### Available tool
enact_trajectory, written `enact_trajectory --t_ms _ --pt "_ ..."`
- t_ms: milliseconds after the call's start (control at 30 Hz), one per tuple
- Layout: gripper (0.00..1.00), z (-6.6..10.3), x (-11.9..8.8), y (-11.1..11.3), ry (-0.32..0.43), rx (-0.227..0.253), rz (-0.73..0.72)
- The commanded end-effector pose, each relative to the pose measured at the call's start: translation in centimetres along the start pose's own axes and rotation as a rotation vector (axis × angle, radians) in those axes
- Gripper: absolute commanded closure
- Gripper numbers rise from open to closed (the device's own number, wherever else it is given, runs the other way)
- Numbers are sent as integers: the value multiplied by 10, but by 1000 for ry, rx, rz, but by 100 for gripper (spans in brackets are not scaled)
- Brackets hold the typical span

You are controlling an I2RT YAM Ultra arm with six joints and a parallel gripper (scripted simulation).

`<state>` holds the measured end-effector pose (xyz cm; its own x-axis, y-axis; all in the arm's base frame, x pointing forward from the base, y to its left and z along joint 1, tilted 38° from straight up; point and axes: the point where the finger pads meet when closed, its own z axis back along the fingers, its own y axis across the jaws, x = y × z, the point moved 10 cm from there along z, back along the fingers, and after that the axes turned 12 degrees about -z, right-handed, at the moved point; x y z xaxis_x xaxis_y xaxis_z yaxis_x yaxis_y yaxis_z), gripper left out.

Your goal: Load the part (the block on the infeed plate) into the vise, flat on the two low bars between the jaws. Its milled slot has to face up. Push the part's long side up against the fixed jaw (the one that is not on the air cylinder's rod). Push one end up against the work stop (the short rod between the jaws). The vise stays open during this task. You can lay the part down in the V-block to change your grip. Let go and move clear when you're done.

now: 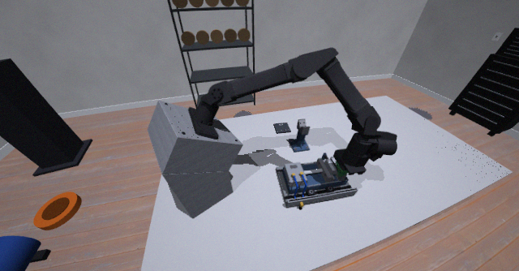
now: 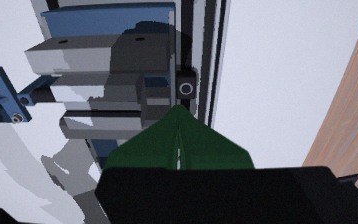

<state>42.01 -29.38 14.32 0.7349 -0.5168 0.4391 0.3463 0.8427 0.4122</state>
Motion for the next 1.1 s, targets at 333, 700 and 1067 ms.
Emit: enact_trajectory --t_ms 333,700,1067 --pt "100 58 12 -1 -62 -9 15" --pt "100 73 11 0 -62 -10 16" --pt "100 75 12 -1 -67 -12 18"
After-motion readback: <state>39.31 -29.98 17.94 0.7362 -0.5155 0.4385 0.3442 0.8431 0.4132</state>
